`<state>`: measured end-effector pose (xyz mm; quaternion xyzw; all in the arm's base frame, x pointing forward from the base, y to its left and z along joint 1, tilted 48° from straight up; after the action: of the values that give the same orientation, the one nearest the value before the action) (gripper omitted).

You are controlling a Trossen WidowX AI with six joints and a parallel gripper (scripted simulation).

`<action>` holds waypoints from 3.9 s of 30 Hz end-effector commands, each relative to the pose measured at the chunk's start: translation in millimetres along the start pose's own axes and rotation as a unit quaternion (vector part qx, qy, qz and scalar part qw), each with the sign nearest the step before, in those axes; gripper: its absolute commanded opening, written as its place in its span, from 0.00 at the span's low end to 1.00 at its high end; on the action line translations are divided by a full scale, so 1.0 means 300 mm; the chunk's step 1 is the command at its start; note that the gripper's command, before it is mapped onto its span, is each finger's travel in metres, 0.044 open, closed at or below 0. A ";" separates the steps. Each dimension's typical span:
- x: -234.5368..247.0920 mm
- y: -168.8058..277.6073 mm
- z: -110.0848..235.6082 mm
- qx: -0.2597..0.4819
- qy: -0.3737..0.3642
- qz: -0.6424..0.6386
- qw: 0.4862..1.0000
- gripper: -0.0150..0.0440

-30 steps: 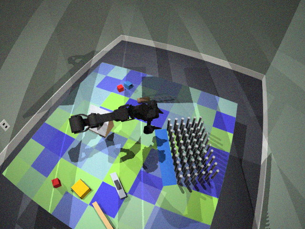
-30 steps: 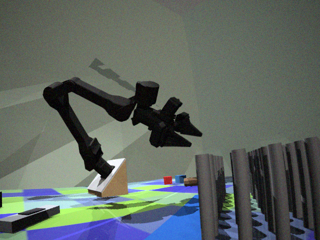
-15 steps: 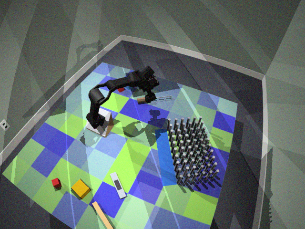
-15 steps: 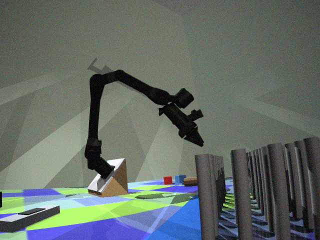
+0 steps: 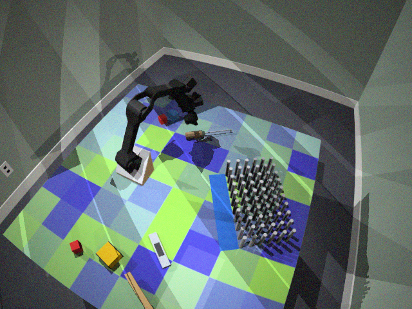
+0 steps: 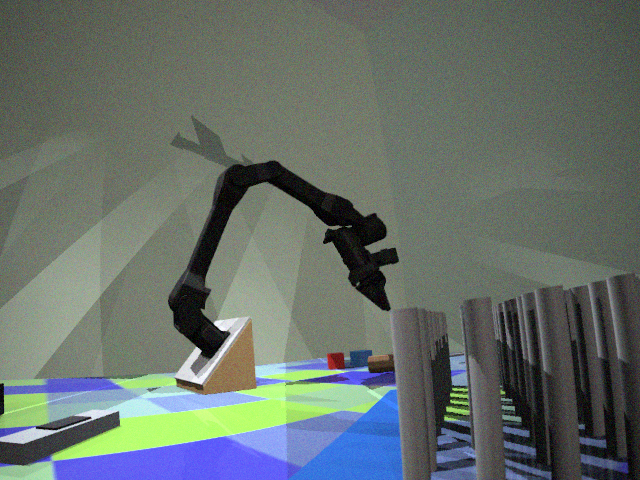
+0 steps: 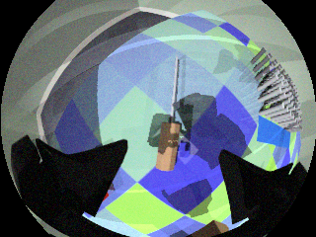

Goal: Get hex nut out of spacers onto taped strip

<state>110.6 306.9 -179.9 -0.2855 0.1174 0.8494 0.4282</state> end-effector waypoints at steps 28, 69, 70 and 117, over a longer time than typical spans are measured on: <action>-0.005 0.090 -0.172 0.005 0.006 -0.002 1.000 0.73; -0.028 0.165 -0.351 0.004 0.007 -0.002 1.000 0.73; -0.029 0.167 -0.356 0.004 0.007 -0.002 1.000 0.73; 0.030 -0.048 0.136 0.005 0.004 -0.004 1.000 0.25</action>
<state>103.6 332.9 -161.5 -0.2889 0.1255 0.8466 0.4291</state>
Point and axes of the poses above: the point midway between the two fingers, 35 mm back from their tips, its own z axis back along the fingers, its own x axis across the jaws, y = z × x, the point moved 1 cm from there along z, back along the fingers, and after that the axes turned 14 degrees about -z, right-handed, at the moved point
